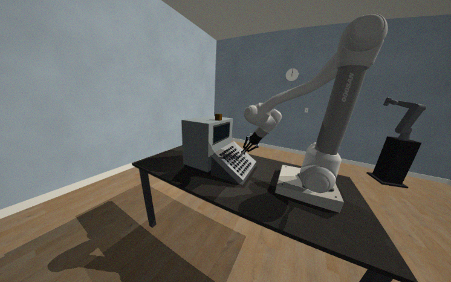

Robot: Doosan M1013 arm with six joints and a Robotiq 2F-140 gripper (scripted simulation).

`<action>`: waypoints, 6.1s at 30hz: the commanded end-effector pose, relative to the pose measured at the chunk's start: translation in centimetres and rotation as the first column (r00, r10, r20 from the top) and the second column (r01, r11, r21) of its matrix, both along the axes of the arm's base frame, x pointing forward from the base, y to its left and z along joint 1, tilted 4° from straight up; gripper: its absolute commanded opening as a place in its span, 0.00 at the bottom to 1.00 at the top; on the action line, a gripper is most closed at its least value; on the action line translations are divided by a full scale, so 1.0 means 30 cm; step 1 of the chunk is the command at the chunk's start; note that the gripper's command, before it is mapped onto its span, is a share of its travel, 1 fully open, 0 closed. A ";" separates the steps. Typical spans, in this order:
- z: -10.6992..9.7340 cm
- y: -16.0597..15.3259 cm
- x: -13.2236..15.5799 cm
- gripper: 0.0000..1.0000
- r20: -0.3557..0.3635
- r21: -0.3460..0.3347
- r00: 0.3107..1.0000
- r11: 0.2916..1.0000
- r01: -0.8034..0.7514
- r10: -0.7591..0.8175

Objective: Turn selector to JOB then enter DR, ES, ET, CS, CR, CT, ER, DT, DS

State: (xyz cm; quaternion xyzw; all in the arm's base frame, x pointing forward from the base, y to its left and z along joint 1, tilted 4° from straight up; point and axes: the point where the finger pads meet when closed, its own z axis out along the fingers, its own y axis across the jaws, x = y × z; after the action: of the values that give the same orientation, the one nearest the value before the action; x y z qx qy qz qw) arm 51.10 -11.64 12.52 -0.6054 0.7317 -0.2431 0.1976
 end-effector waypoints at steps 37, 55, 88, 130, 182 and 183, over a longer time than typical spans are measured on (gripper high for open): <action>-0.036 -0.005 0.026 0.00 0.000 0.000 1.000 1.000 0.000 0.000; -0.036 -0.005 0.026 0.00 0.000 0.000 1.000 1.000 0.000 0.000; 0.040 0.006 -0.029 0.00 0.000 0.000 1.000 1.000 0.000 0.000; 0.175 0.083 0.171 0.00 0.000 0.000 1.000 1.000 0.000 0.000; 0.122 0.076 0.210 0.00 0.000 0.000 1.000 1.000 0.000 0.000; 0.120 0.075 0.211 0.00 0.000 0.000 1.000 1.000 0.000 0.000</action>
State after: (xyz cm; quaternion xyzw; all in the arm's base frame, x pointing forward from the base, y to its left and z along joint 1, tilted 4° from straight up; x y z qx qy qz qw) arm 57.39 -9.37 16.17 -0.6053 0.7317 -0.2431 0.1976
